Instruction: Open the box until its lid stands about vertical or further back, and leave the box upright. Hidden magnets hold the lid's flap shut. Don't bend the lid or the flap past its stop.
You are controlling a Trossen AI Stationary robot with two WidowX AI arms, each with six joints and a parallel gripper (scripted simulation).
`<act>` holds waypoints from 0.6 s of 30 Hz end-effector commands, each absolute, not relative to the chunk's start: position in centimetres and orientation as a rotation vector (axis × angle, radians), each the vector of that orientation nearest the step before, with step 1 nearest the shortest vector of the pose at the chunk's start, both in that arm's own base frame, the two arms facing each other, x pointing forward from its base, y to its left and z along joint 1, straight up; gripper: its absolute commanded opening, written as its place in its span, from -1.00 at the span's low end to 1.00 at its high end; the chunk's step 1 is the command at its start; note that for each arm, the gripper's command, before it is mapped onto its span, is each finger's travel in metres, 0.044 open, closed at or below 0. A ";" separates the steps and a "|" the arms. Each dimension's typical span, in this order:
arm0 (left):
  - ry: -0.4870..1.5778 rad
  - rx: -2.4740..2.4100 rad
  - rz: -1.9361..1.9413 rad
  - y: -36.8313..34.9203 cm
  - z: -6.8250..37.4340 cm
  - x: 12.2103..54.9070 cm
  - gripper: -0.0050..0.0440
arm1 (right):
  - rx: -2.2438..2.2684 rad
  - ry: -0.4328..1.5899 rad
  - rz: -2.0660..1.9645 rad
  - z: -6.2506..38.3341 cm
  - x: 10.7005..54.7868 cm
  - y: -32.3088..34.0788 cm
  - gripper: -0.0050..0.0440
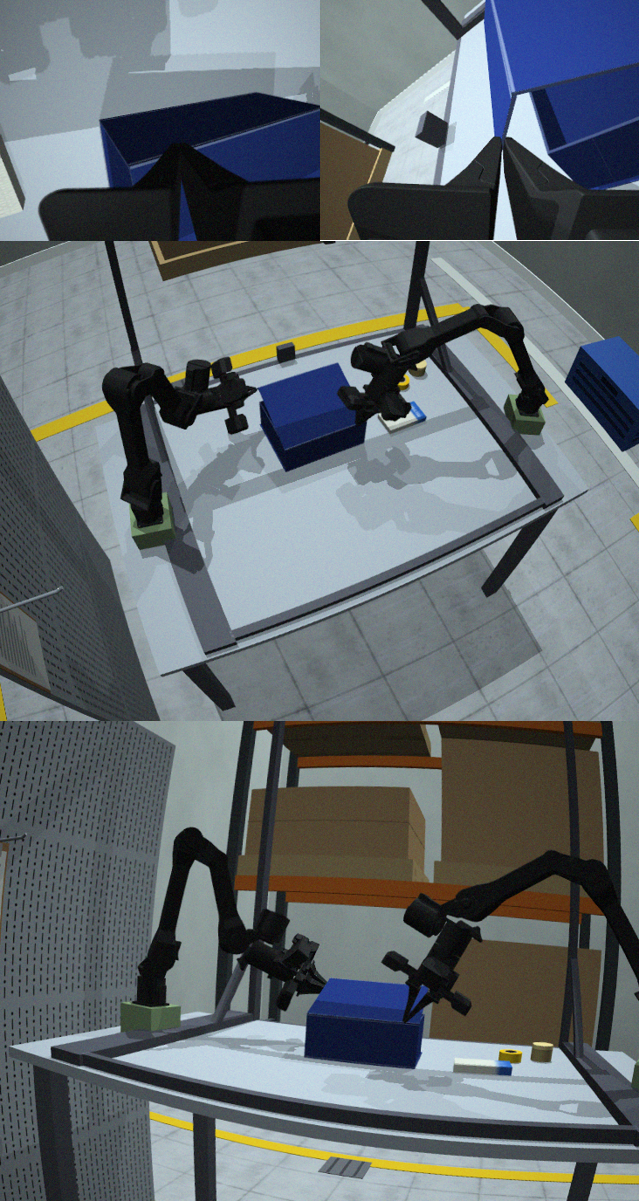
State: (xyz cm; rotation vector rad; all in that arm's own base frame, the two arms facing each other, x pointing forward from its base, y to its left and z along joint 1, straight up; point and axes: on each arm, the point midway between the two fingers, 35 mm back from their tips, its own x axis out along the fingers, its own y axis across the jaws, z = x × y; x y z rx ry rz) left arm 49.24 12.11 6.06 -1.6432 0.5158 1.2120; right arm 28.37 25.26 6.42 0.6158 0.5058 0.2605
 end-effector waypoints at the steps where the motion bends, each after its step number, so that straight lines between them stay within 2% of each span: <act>1: 0.522 -1.642 1.214 12.0 6.1 49.2 -1.00 | 0.636 0.484 0.288 8.0 28.5 25.7 -0.77; 18: 0.522 -1.642 1.214 12.0 6.1 49.2 -1.00 | 0.636 0.484 0.288 9.2 28.5 25.1 -0.77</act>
